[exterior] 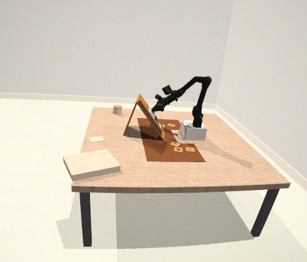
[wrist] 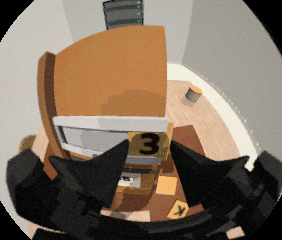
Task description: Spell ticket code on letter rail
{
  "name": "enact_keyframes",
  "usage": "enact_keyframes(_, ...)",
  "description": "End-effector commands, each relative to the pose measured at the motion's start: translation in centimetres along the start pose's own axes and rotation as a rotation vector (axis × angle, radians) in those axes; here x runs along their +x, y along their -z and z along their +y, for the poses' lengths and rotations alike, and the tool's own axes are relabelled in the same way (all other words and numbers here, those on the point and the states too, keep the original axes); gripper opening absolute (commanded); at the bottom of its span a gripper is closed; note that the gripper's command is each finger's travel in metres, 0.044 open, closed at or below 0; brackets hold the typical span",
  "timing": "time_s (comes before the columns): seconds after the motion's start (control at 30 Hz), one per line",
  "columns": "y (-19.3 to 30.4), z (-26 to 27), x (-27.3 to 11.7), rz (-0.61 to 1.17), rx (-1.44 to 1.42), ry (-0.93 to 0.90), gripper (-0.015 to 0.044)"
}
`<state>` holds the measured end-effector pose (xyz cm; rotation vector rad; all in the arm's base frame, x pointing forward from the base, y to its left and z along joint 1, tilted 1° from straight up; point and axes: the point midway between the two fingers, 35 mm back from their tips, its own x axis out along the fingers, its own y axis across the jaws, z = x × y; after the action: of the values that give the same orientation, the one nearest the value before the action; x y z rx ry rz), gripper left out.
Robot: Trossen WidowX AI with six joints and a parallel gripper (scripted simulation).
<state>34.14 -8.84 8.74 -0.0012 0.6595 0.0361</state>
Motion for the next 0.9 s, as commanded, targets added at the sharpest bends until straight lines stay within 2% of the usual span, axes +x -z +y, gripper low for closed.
enact_keyframes(0.0,0.0,0.1,0.0,0.000,0.005,0.004,0.0000)
enact_keyframes(0.87,0.1,1.7,0.0,0.000,0.006,0.003,0.0000)
